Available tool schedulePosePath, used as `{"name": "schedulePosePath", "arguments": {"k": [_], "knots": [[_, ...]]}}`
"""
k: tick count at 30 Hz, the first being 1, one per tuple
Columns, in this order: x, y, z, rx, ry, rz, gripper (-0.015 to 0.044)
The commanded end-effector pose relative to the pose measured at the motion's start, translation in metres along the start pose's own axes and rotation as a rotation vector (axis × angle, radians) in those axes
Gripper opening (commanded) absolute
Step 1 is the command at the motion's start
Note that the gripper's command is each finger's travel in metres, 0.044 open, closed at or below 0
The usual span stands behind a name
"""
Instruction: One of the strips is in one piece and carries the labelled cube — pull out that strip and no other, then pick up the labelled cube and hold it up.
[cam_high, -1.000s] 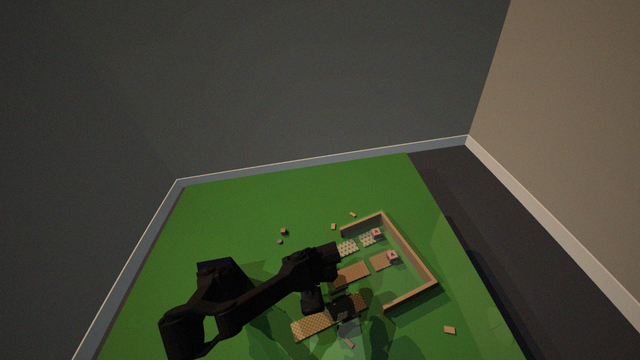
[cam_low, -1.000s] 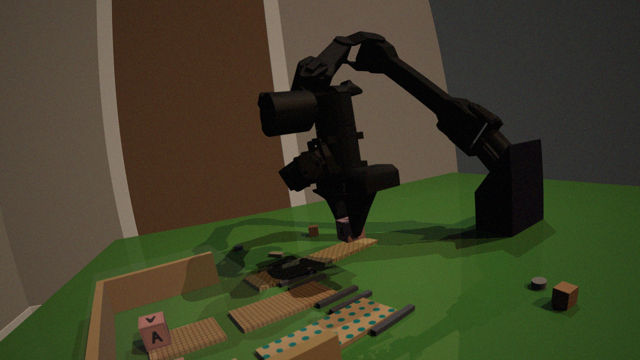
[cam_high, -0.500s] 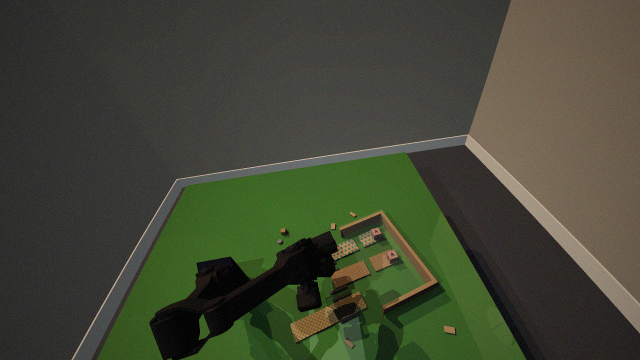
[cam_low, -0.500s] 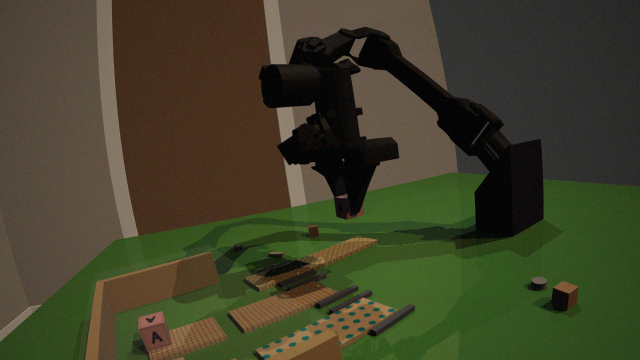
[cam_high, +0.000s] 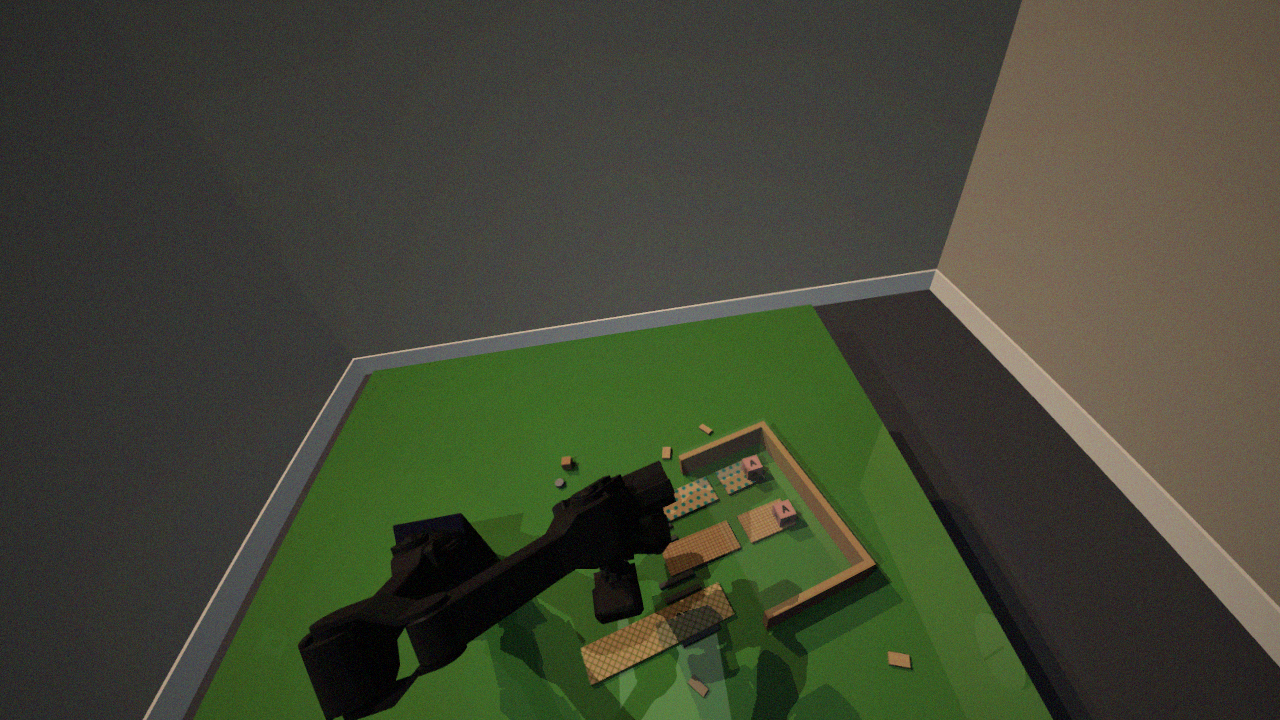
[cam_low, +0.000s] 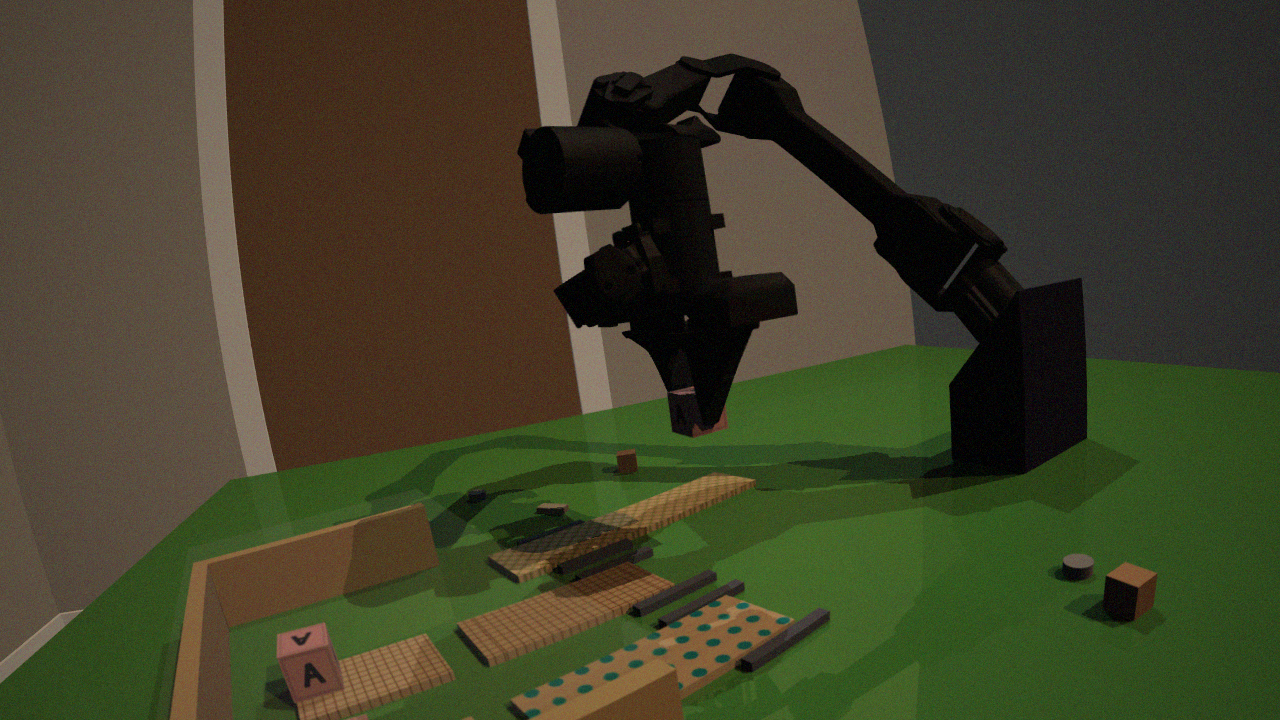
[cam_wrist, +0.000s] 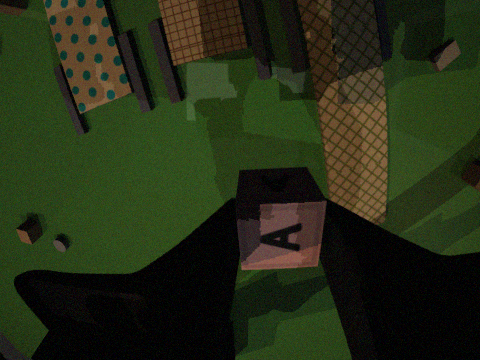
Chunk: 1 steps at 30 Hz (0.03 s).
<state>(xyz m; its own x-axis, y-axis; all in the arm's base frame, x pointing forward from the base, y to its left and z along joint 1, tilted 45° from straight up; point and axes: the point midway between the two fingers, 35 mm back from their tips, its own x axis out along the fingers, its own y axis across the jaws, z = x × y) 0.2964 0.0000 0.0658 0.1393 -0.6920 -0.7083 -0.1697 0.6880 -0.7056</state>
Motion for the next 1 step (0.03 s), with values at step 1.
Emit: {"name": "schedulePosePath", "arguments": {"k": [1], "knots": [[-0.0003, 0.0008, -0.0004, 0.002, 0.002, 0.006, 0.0]]}}
